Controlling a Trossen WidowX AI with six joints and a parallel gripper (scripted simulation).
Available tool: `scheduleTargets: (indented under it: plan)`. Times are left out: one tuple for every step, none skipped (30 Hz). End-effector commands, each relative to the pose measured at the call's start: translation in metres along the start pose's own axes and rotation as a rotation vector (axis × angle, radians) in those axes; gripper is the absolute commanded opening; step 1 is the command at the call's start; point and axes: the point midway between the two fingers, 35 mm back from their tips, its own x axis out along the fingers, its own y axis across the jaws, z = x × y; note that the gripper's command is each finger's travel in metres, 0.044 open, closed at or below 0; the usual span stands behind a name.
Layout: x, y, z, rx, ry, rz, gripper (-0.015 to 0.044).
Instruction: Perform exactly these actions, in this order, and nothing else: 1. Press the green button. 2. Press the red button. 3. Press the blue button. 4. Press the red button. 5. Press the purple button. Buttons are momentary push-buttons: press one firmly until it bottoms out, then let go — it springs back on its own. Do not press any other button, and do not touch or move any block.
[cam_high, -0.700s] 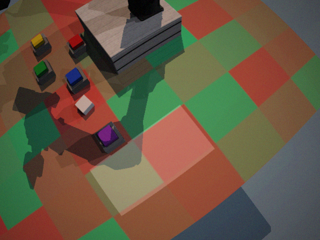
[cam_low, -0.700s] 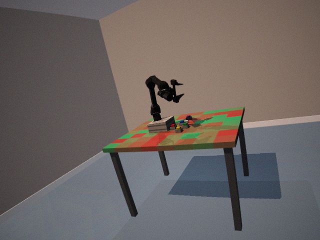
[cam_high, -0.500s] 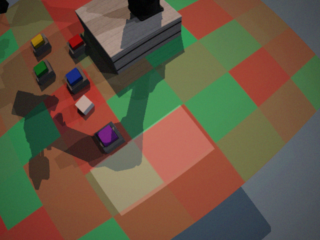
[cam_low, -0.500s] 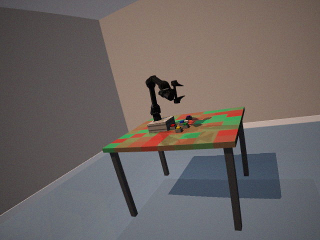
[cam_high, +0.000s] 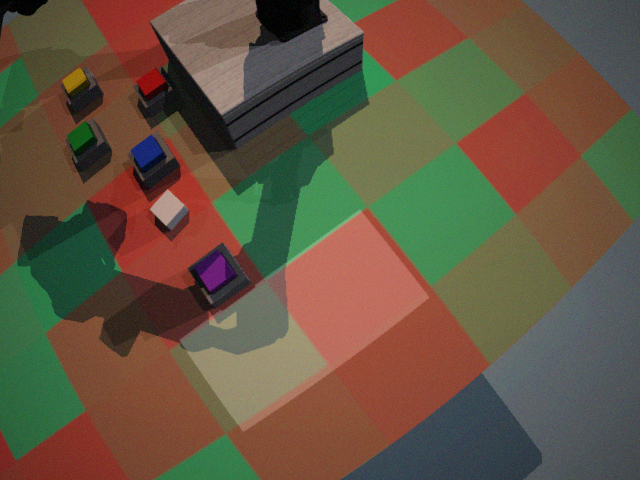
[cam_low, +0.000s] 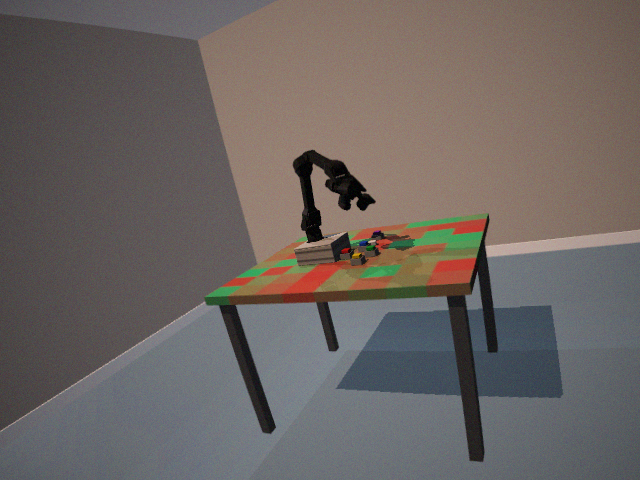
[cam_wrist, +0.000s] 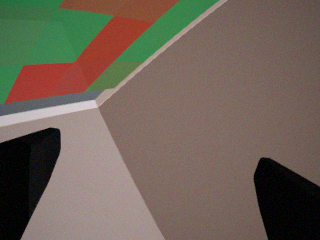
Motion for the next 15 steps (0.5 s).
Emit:
scheduleTargets:
  plan:
    - [0.025,0.022,0.050,-0.973,-0.467,-0.035,0.0400]
    - [0.025,0.024,0.052,-1.032,-0.495,-0.048,0.0400]
    - [0.026,0.025,0.054,-1.090,-0.523,-0.062,0.0400]
    - [0.026,0.027,0.056,-1.148,-0.551,-0.078,0.0400]
    - [0.026,0.029,0.058,-1.206,-0.579,-0.094,0.0400]
    - [0.027,0.030,0.060,-1.264,-0.607,-0.113,0.0400]
    - [0.027,0.032,0.062,-1.321,-0.635,-0.132,0.0400]
    - [0.027,0.034,0.064,-1.378,-0.663,-0.153,0.0400]
    - [0.027,0.035,0.065,-1.435,-0.691,-0.175,0.0400]
    - [0.027,0.037,0.067,-1.490,-0.718,-0.199,0.0400]
    - [0.027,0.039,0.068,-1.546,-0.746,-0.224,0.0400]
    - [0.027,0.040,0.070,-1.600,-0.774,-0.250,0.0400]
    - [0.026,0.042,0.071,-1.654,-0.801,-0.278,0.0400]
    - [0.026,0.044,0.072,-1.708,-0.828,-0.308,0.0400]
    - [0.026,0.045,0.073,-1.760,-0.855,-0.339,0.0400]
